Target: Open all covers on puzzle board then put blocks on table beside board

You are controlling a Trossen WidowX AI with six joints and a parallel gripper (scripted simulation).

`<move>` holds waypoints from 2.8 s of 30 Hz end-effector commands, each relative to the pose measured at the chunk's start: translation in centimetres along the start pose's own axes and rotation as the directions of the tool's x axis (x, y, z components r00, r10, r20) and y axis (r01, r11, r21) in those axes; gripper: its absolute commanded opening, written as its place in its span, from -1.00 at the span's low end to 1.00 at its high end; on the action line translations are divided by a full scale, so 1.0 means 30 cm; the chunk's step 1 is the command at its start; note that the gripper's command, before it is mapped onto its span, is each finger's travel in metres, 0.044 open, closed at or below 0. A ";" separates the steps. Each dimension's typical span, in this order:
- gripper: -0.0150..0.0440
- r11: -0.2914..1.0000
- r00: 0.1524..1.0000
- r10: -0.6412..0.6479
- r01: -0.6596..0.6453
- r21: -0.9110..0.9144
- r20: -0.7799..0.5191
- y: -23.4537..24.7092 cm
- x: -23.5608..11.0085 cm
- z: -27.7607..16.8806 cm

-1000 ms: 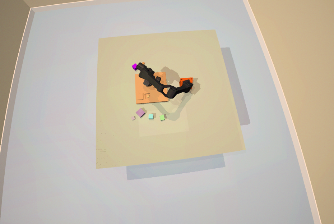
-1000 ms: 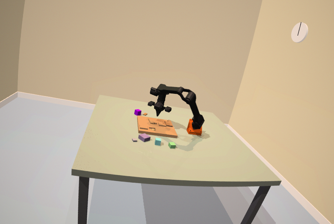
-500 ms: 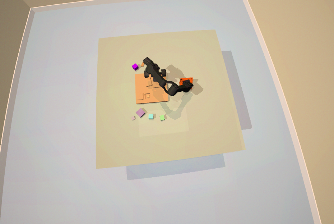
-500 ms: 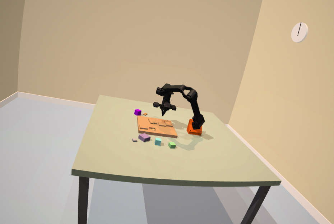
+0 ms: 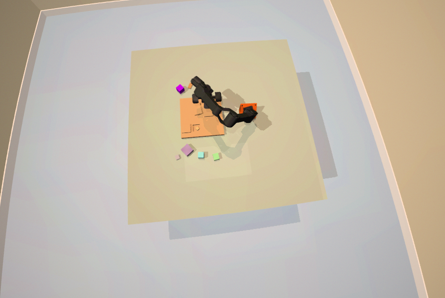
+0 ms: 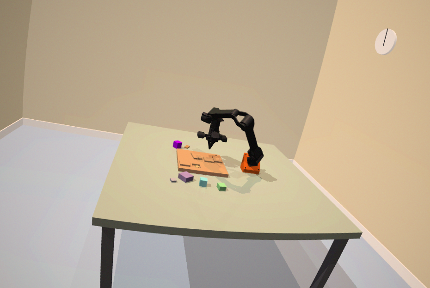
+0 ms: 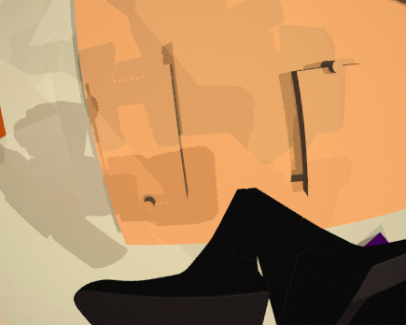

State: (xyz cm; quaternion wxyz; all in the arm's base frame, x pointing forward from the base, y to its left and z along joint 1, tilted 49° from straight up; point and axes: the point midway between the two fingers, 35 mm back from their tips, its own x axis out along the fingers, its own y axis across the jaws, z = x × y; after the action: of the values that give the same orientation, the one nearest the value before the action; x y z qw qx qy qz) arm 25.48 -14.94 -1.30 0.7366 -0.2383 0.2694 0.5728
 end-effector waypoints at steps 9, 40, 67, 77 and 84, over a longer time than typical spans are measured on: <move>-0.49 1.000 1.000 0.003 -0.003 -0.004 -0.004 0.000 0.025 -0.004; -0.49 1.000 1.000 0.002 -0.002 -0.004 -0.003 -0.001 0.128 -0.006; -0.49 1.000 1.000 0.002 -0.002 -0.004 -0.002 0.001 0.190 0.014; -0.49 1.000 1.000 0.002 -0.002 -0.004 -0.003 -0.003 0.190 0.047; -0.49 1.000 1.000 0.002 -0.002 -0.004 -0.003 -0.005 0.190 0.070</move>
State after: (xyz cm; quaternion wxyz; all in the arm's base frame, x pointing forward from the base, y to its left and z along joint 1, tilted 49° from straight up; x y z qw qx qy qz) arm 26.91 -9.77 -3.80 0.7331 -0.2422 0.2716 0.5746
